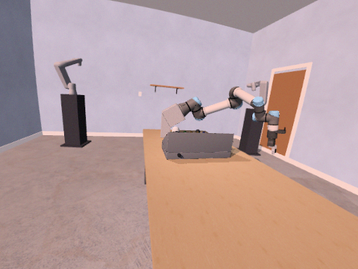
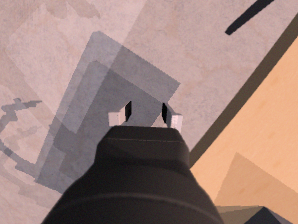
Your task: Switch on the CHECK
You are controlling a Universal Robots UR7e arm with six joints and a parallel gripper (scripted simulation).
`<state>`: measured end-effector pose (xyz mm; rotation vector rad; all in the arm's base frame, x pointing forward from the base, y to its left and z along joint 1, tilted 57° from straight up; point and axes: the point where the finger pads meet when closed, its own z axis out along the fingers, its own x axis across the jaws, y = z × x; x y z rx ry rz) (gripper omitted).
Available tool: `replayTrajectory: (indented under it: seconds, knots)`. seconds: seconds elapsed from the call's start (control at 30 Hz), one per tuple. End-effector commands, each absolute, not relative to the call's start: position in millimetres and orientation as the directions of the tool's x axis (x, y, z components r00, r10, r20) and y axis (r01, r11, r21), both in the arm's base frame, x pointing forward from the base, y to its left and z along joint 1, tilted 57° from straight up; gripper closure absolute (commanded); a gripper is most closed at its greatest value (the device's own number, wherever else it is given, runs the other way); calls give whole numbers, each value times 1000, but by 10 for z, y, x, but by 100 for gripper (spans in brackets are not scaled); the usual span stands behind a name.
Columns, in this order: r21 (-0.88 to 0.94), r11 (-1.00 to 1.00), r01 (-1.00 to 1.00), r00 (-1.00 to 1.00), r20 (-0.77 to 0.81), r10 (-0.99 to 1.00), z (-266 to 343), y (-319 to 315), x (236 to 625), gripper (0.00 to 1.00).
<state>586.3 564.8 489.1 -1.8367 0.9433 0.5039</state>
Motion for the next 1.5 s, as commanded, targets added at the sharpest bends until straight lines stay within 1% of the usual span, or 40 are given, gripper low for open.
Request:
replayTrajectory:
  seconds: [0.0,0.87,1.17,1.47]
  knots:
    - [-575,-225,-787,614,-690,-384,4900,5643,5865,0]
    - [-574,-221,-789,611,-689,-390,4915,5583,5859,0]
    - [-569,-206,-796,598,-689,-409,4960,5382,5831,0]
    - [-556,-164,-815,562,-687,-460,5044,4864,5712,0]
